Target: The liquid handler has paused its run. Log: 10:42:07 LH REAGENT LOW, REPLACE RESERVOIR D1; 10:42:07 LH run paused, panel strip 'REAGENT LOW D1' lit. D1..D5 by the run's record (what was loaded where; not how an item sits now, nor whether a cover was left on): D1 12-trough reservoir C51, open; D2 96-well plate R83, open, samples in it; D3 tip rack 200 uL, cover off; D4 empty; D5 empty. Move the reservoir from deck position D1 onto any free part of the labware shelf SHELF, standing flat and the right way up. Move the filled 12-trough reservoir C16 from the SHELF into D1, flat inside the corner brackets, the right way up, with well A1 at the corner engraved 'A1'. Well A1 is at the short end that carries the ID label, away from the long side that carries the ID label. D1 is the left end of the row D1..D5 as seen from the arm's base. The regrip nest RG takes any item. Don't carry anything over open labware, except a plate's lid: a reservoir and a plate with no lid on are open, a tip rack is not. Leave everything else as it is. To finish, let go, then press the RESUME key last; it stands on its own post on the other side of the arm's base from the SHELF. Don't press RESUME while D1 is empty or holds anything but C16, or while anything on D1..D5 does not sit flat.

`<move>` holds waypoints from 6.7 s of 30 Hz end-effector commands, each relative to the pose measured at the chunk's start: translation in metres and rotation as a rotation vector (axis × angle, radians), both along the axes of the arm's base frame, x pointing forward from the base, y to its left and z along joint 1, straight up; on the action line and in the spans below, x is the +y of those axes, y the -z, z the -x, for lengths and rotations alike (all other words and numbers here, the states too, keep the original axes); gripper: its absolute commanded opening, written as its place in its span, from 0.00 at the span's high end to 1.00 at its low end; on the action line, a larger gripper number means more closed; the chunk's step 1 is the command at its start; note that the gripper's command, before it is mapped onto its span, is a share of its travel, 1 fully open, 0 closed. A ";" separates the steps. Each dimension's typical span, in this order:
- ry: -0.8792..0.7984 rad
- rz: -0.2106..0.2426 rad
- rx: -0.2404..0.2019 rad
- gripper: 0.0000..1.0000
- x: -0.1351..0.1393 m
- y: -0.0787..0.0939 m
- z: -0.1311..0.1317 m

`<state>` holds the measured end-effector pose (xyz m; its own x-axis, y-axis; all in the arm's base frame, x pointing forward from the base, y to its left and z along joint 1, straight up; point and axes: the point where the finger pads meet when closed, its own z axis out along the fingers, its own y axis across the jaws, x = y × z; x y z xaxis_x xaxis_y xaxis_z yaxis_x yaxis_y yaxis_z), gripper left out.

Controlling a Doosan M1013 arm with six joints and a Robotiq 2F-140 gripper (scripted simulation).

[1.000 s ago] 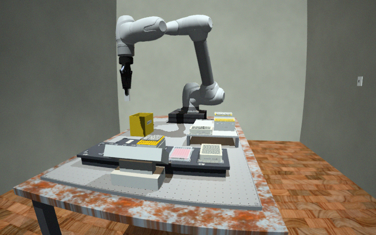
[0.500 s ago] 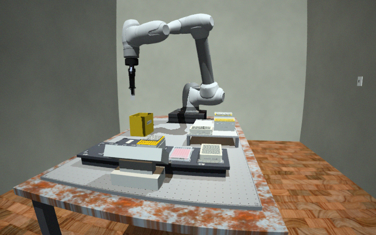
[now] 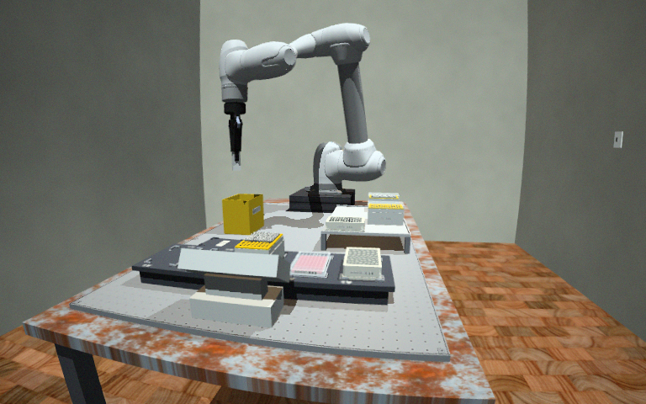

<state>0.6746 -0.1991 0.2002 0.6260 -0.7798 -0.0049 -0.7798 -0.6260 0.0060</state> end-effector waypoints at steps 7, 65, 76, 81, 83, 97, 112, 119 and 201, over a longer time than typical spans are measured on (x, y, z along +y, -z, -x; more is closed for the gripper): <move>-0.192 -0.002 0.000 1.00 -0.001 0.000 0.048; -0.902 -0.007 0.000 1.00 -0.010 -0.002 0.297; -0.902 -0.007 0.000 1.00 -0.012 -0.003 0.347; -0.902 -0.007 0.000 1.00 -0.012 0.001 0.347; -0.902 -0.007 0.000 1.00 -0.012 0.004 0.347; -0.902 -0.007 0.000 1.00 -0.012 0.024 0.347; -0.902 -0.007 0.000 1.00 -0.012 0.047 0.347; -0.902 -0.007 0.000 1.00 -0.012 0.057 0.348; -0.902 -0.007 0.000 1.00 -0.012 0.177 0.349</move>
<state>0.3262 -0.2107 0.0259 0.9999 0.0079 -0.0081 0.0079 -1.0000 -0.0002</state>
